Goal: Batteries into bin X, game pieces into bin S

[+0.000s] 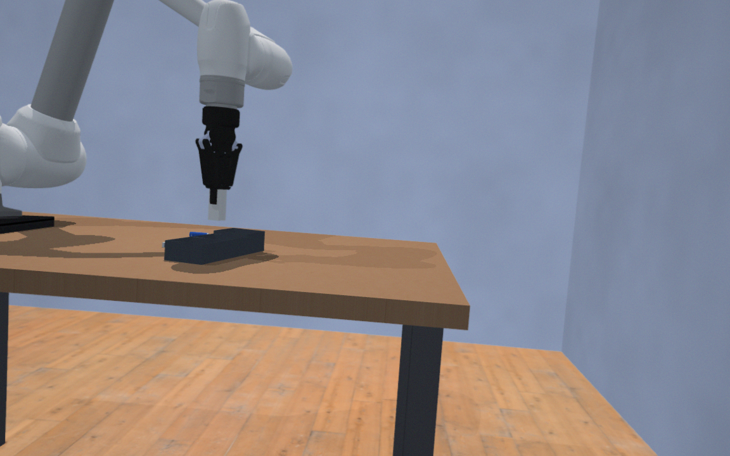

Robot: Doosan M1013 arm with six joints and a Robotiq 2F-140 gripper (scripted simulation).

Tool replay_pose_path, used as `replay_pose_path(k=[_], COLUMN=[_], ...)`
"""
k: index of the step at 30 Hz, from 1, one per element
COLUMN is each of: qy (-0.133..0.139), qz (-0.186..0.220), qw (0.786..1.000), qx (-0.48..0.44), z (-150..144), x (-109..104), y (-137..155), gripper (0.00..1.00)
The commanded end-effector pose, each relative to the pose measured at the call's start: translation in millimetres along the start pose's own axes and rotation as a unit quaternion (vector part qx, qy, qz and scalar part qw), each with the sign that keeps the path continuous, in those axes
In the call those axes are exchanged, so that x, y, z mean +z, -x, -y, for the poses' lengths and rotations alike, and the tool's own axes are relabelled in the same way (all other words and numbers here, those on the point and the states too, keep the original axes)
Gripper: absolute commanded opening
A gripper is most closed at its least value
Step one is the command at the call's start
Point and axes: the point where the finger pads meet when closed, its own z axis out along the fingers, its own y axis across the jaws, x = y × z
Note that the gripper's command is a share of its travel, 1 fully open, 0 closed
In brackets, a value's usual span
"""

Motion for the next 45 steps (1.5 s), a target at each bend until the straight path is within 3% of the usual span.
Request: replay_pose_path(k=[1, 27, 45], qy=[0.0, 0.0, 0.0], qz=[0.0, 0.0, 0.0], qw=[1.0, 1.0, 1.0], qx=[0.0, 0.0, 0.0], z=[11.3, 11.3, 11.3], x=[-0.1, 58.5, 59.3], y=[1.0, 1.0, 1.0], gripper=[0.05, 0.05, 0.05])
